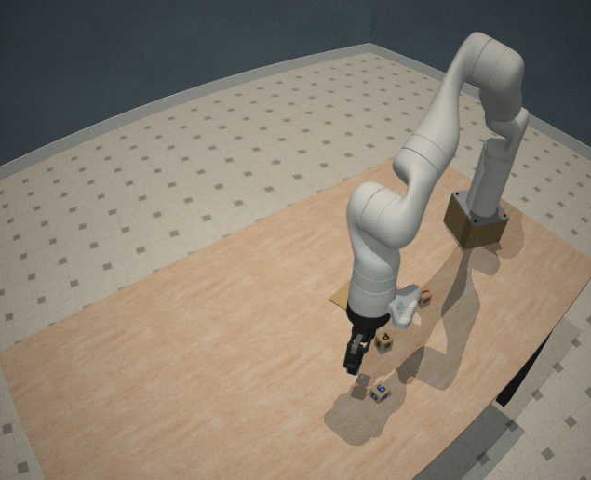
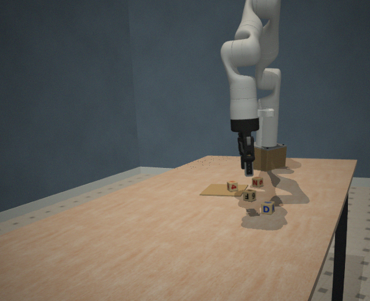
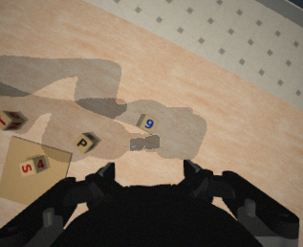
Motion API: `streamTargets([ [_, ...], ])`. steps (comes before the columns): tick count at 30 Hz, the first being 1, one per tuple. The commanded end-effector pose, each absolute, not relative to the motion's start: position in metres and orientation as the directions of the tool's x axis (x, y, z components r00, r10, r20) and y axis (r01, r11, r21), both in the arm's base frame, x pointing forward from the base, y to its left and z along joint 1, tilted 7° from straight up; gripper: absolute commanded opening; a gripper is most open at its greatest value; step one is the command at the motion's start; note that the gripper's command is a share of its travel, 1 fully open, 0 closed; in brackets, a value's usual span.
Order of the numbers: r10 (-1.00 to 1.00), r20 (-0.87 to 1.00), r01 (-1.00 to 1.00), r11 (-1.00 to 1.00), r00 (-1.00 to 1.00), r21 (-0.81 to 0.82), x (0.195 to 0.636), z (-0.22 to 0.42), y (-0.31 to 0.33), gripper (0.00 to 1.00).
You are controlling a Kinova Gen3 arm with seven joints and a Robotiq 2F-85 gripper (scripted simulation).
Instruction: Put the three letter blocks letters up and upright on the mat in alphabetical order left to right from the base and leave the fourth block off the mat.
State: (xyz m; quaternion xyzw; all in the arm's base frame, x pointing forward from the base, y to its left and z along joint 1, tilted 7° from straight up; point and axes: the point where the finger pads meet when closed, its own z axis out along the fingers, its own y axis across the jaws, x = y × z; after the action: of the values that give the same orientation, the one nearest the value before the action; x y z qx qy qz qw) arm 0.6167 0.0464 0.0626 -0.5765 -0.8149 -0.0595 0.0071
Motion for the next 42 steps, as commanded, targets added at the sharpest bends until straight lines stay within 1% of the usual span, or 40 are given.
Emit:
streamTargets([
  [1, 0.94, 0.074, 0.94, 0.327, -0.334, 0.095, 0.62, 0.064, 0.047, 1.0],
  [32, 0.94, 0.073, 0.94, 0.325, -0.333, 0.1, 0.616, 0.064, 0.042, 1.0],
  [36, 0.943, 0.074, 0.943, 0.318, -0.326, 0.1, 0.593, 0.061, 0.019, 1.0],
  [42, 0.943, 0.073, 0.943, 0.317, -0.325, 0.099, 0.535, 0.053, -0.019, 1.0],
])
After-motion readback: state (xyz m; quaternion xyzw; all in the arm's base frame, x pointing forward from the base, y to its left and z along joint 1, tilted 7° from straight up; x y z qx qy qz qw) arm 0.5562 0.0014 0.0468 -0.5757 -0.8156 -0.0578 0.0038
